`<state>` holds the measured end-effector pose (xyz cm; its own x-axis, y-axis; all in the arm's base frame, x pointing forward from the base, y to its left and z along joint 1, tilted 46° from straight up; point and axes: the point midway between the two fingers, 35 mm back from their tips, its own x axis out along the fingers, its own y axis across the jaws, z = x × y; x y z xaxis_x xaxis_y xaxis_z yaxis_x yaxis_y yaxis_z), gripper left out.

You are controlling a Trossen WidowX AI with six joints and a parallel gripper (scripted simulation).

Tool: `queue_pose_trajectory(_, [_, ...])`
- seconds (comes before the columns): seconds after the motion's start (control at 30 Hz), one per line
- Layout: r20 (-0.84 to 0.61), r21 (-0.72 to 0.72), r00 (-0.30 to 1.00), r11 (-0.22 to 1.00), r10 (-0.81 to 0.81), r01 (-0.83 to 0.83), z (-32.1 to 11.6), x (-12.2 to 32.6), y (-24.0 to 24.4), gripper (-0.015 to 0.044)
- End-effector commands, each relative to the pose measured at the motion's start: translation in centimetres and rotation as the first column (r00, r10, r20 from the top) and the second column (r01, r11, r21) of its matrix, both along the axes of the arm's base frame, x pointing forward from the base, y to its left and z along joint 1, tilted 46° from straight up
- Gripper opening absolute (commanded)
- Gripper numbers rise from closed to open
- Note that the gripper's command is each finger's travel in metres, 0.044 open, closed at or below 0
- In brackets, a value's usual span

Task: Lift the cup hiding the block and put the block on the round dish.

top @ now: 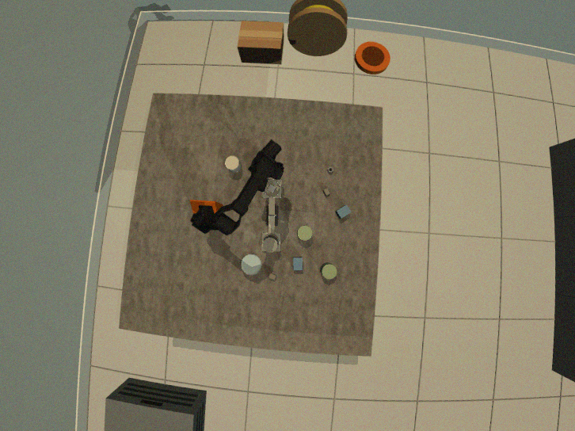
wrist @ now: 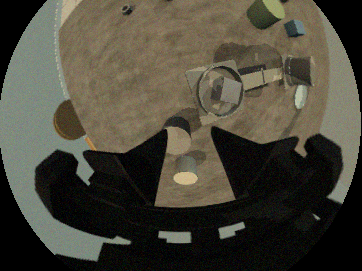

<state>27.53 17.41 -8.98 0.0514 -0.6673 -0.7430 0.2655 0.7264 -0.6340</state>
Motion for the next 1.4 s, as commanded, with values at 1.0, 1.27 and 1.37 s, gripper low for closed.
queue_pose_trajectory(1.0, [-0.663,0.232,0.417,0.700,0.622,-0.676,4.4,2.4,-3.2,0.0260])
queue_pose_trajectory(1.27, [-0.721,0.338,0.205,0.594,0.662,-0.730,5.2,2.8,-3.9,0.0260])
queue_pose_trajectory(1.37, [-0.721,0.338,0.205,0.594,0.662,-0.730,5.2,2.8,-3.9,0.0260])
